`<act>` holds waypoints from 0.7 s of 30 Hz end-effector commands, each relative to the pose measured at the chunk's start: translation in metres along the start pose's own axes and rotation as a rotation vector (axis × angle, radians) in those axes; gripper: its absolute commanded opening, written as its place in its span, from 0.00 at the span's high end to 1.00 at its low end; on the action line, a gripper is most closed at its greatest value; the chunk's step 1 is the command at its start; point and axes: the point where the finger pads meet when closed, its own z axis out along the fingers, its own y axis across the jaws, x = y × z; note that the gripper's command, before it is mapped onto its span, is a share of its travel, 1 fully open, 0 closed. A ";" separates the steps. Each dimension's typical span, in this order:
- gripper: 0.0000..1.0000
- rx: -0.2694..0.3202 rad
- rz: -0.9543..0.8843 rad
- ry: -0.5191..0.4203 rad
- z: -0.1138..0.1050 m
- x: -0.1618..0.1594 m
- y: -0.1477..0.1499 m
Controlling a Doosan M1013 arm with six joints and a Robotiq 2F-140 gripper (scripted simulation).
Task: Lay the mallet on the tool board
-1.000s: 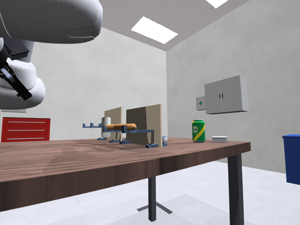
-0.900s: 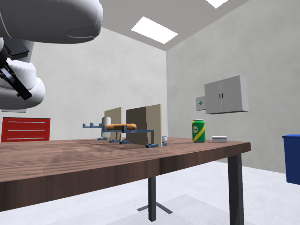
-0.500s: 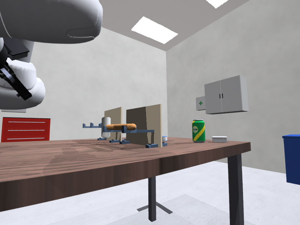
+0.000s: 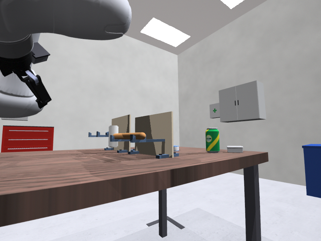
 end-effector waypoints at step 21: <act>0.00 -0.191 -0.361 -0.608 0.014 0.090 0.125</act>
